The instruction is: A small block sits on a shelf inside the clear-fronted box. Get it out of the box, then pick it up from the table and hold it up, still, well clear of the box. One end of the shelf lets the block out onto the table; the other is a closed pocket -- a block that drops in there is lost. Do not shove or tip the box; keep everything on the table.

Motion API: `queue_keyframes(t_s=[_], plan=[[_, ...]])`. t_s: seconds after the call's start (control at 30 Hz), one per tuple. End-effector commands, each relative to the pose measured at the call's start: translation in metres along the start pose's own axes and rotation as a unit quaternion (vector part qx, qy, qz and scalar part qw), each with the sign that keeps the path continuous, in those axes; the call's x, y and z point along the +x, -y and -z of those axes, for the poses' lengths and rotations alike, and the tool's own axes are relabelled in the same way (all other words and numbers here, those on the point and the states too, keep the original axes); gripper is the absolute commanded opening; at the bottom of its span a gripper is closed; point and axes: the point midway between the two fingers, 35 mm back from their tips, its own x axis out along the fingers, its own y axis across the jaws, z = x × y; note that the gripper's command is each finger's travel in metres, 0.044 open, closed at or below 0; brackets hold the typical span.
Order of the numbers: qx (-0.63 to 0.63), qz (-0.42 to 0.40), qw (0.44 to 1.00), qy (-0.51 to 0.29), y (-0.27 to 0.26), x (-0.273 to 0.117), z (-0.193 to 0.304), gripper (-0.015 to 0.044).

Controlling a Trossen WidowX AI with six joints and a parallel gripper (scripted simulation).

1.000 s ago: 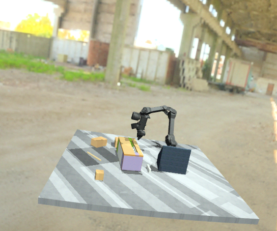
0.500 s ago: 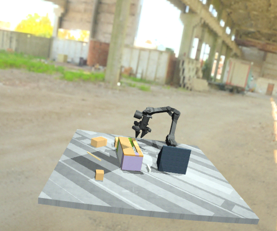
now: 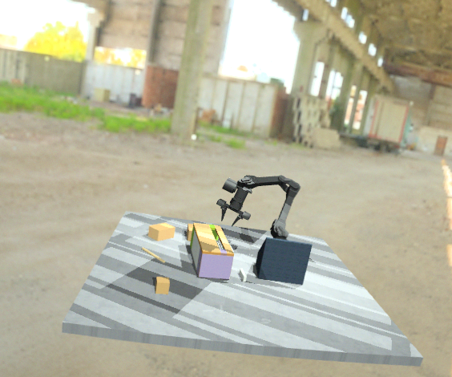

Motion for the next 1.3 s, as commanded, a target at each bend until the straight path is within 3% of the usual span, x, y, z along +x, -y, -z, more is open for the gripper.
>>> queue_keyframes(t_s=[0.0,0.13,0.8,1.07,1.27], plan=[[0.474,-0.033,0.878,-0.048,0.003,-0.007,-0.014,0.0285],[0.555,-0.034,0.829,-0.057,0.003,-0.009,-0.016,0.0285],[0.556,-0.034,0.828,-0.057,0.003,-0.009,-0.016,0.0285],[0.556,-0.036,0.829,-0.056,0.031,0.078,-0.024,0.0285],[0.556,-0.036,0.829,-0.056,0.032,0.08,-0.024,0.0285]])
